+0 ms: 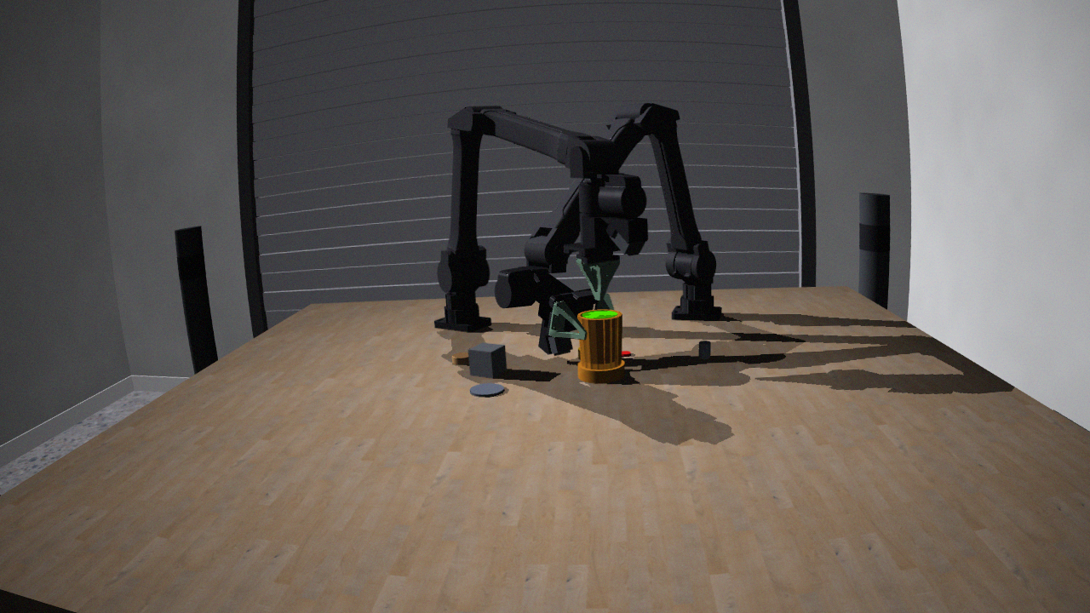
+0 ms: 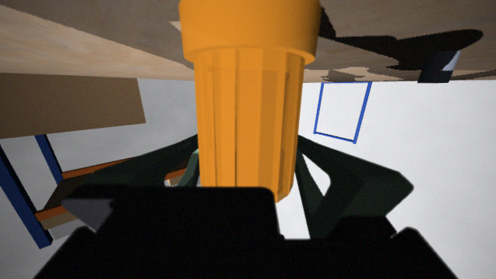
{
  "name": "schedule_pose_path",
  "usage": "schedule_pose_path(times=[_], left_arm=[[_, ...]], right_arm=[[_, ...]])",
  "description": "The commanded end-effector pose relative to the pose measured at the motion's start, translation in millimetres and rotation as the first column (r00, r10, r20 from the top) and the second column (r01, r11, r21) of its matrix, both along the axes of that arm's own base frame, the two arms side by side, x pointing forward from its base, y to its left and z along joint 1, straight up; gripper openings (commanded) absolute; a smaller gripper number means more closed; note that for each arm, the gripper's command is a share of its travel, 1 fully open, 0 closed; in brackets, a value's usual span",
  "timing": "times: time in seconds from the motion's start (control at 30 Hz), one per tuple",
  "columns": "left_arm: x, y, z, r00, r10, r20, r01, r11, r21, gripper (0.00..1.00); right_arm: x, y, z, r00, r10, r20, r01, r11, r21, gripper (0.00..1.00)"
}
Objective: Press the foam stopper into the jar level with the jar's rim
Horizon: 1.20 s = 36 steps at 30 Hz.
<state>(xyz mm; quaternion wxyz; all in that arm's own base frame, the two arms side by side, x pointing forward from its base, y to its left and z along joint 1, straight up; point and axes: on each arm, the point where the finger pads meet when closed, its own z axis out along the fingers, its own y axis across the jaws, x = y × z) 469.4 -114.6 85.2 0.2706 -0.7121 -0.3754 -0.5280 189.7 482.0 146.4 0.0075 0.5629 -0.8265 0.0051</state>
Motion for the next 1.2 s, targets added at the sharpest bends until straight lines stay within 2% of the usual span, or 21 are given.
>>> schedule_pose_path(times=[0.0, 0.03, 0.07, 0.13, 0.17, 0.23, 0.27, 0.33, 0.37, 0.5, 0.53, 0.63, 0.77, 0.93, 1.03, 1.07, 1.17], left_arm=[[11, -15, 24, 0.999, -0.026, 0.039, 0.026, 1.000, -0.015, 0.64], [11, -15, 24, 0.999, -0.026, 0.039, 0.026, 1.000, -0.015, 0.64], [11, -15, 24, 0.999, -0.026, 0.039, 0.026, 1.000, -0.015, 0.64], [11, -15, 24, 0.999, -0.026, 0.039, 0.026, 1.000, -0.015, 0.64], [11, -15, 24, 0.999, -0.026, 0.039, 0.026, 1.000, -0.015, 0.64], [11, -15, 24, 0.999, -0.026, 0.039, 0.026, 1.000, -0.015, 0.64], [11, -15, 24, 0.999, -0.026, 0.039, 0.026, 1.000, -0.015, 0.64], [11, -15, 24, 0.999, -0.026, 0.039, 0.026, 1.000, -0.015, 0.64], [11, -15, 24, 0.999, -0.026, 0.039, 0.026, 1.000, -0.015, 0.64], [11, -15, 24, 0.999, -0.026, 0.039, 0.026, 1.000, -0.015, 0.64], [11, -15, 24, 0.999, -0.026, 0.039, 0.026, 1.000, -0.015, 0.64], [11, -15, 24, 0.999, -0.026, 0.039, 0.026, 1.000, -0.015, 0.64], [11, -15, 24, 0.999, -0.026, 0.039, 0.026, 1.000, -0.015, 0.64], [11, -15, 24, 0.999, -0.026, 0.039, 0.026, 1.000, -0.015, 0.64], [11, -15, 23, 0.999, -0.026, 0.039, 0.026, 1.000, -0.015, 0.64], [11, -15, 23, 0.999, -0.026, 0.039, 0.026, 1.000, -0.015, 0.64], [10, -15, 23, 0.999, -0.026, 0.039, 0.026, 1.000, -0.015, 0.64]], right_arm=[[3, 6, 9, 1.000, 0.004, 0.005, -0.004, 1.000, 0.002, 0.00], [4, 6, 9, 1.000, 0.004, 0.005, -0.004, 1.000, 0.004, 0.00], [5, 11, 24, 1.000, 0.004, 0.022, -0.005, 0.999, 0.046, 0.00], [5, 10, 23, 1.000, 0.004, 0.021, -0.004, 0.999, 0.043, 0.00], [6, 12, 39, 0.999, 0.003, 0.033, -0.005, 0.997, 0.075, 0.00], [6, 12, 31, 1.000, 0.003, 0.028, -0.005, 0.998, 0.061, 0.00], [6, 12, 37, 0.999, 0.003, 0.032, -0.006, 0.997, 0.072, 0.00], [5, 9, 21, 1.000, 0.004, 0.020, -0.005, 0.999, 0.041, 0.00], [5, 10, 28, 1.000, 0.004, 0.026, -0.005, 0.998, 0.055, 0.00], [5, 10, 22, 1.000, 0.002, 0.022, -0.003, 0.999, 0.045, 0.00], [6, 11, 37, 0.999, 0.004, 0.033, -0.006, 0.997, 0.073, 0.00], [6, 12, 41, 0.999, 0.004, 0.036, -0.007, 0.997, 0.082, 0.00], [4, 7, 25, 1.000, 0.005, 0.023, -0.006, 0.999, 0.048, 0.00], [4, 8, 34, 1.000, 0.005, 0.031, -0.007, 0.998, 0.068, 0.00], [4, 8, 34, 1.000, 0.005, 0.031, -0.007, 0.998, 0.068, 0.00], [5, 10, 23, 1.000, 0.002, 0.023, -0.004, 0.999, 0.048, 0.00], [5, 11, 24, 1.000, 0.006, 0.025, -0.007, 0.999, 0.053, 0.00]])
